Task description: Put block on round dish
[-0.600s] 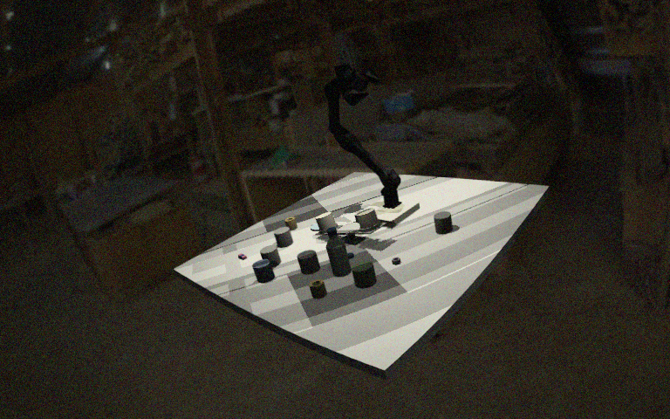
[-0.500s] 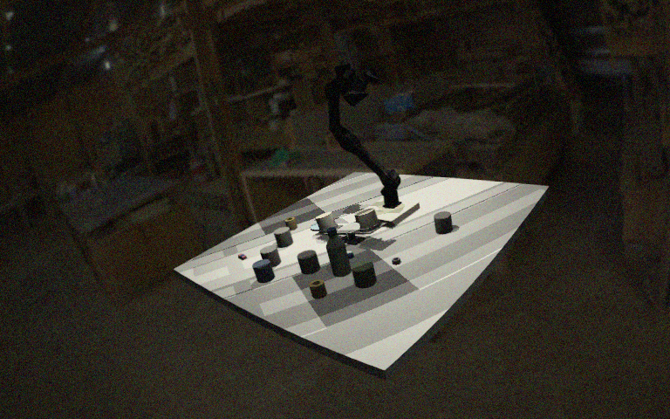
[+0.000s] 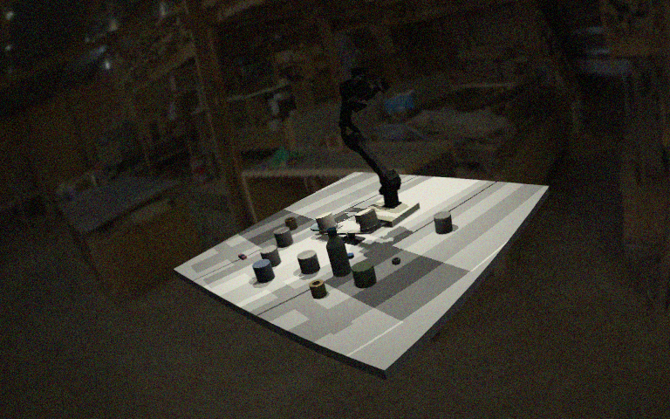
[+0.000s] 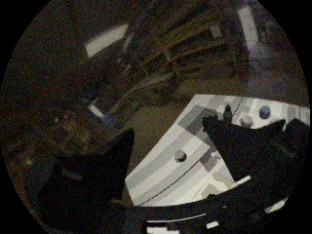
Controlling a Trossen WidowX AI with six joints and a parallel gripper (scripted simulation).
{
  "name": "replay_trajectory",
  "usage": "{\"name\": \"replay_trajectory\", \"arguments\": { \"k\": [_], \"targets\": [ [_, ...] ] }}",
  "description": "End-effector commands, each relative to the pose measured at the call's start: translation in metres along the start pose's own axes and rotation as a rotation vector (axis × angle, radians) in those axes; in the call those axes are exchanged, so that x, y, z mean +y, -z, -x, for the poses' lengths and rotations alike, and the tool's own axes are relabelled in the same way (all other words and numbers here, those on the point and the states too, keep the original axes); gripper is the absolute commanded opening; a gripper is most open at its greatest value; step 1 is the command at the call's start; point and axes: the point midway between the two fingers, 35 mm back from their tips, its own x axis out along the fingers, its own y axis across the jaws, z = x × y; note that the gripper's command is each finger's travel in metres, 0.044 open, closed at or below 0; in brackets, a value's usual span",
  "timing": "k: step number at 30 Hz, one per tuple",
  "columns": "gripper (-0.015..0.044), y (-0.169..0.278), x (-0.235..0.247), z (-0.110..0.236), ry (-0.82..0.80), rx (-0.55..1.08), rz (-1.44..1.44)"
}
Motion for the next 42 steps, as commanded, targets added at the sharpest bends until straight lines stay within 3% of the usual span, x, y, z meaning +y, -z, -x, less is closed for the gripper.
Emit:
{"name": "replay_trajectory", "arguments": {
  "k": [1,17,31,38,42],
  "targets": [
    [0.044,0.016,-0.011,-0.013,0.118,0.009,0.044],
    [0.044,0.09,-0.105,-0.054,0.628,0.126,0.086],
    [0.044,0.181,-0.216,-0.041,1.006,0.279,-0.087],
    [0.044,0.192,-0.226,-0.038,1.037,0.297,-0.112],
    [0.044,0.188,-0.234,-0.038,1.037,0.393,-0.04]
  ]
}}
